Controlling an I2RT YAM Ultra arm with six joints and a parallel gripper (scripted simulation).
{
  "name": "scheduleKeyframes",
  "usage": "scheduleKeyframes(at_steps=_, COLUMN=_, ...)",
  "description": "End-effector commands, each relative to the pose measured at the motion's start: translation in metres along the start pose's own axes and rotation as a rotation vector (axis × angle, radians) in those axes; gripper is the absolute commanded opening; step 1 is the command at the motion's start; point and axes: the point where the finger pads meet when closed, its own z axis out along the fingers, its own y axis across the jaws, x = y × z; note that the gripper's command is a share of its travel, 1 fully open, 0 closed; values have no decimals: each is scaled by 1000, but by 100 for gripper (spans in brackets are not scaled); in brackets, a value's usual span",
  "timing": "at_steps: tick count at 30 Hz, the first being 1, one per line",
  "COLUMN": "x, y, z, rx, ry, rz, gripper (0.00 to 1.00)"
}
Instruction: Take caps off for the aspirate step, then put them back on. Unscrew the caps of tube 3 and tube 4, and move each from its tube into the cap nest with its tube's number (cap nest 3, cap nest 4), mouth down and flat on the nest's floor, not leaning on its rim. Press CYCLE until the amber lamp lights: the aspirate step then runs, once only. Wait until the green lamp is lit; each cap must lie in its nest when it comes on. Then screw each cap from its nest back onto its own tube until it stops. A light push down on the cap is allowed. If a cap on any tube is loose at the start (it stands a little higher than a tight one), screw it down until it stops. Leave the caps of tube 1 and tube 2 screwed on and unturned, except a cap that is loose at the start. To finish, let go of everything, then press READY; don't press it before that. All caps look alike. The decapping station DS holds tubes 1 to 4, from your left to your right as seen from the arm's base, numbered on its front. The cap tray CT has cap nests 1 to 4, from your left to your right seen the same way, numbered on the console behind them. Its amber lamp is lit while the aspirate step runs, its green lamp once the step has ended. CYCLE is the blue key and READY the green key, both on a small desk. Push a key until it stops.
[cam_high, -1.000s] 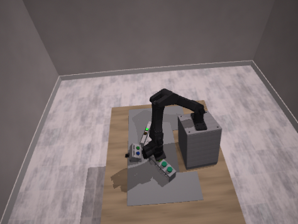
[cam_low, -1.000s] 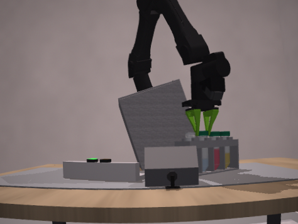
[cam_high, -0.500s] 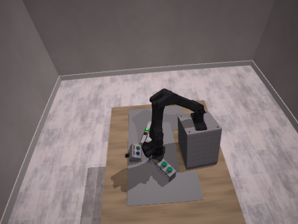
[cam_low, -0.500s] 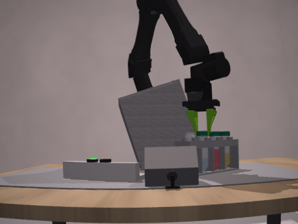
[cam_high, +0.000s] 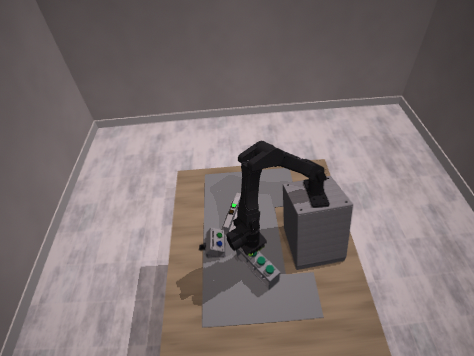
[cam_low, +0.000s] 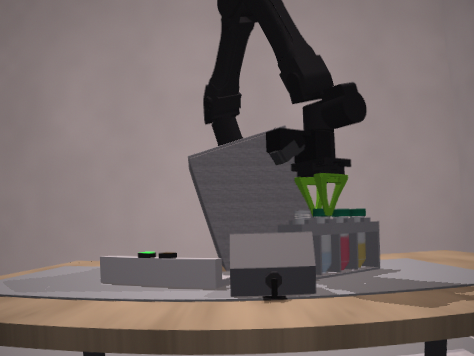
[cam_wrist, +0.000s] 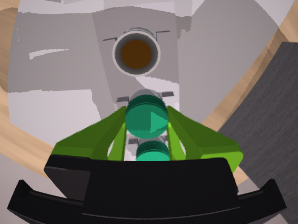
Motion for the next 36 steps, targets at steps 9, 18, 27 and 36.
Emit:
scheduleKeyframes(at_steps=9, x=0, y=5, z=-5, rx=-15, ry=3, rz=187, gripper=49)
scheduleKeyframes(at_steps=18, x=0, y=5, z=-5, rx=-15, ry=3, rz=187, gripper=49)
scheduleKeyframes(at_steps=27, x=0, y=5, z=-5, rx=-16, ry=0, rz=-229, gripper=49)
scheduleKeyframes(at_steps=36, x=0, y=5, z=-5, rx=-16, ry=-3, rz=-646, gripper=49)
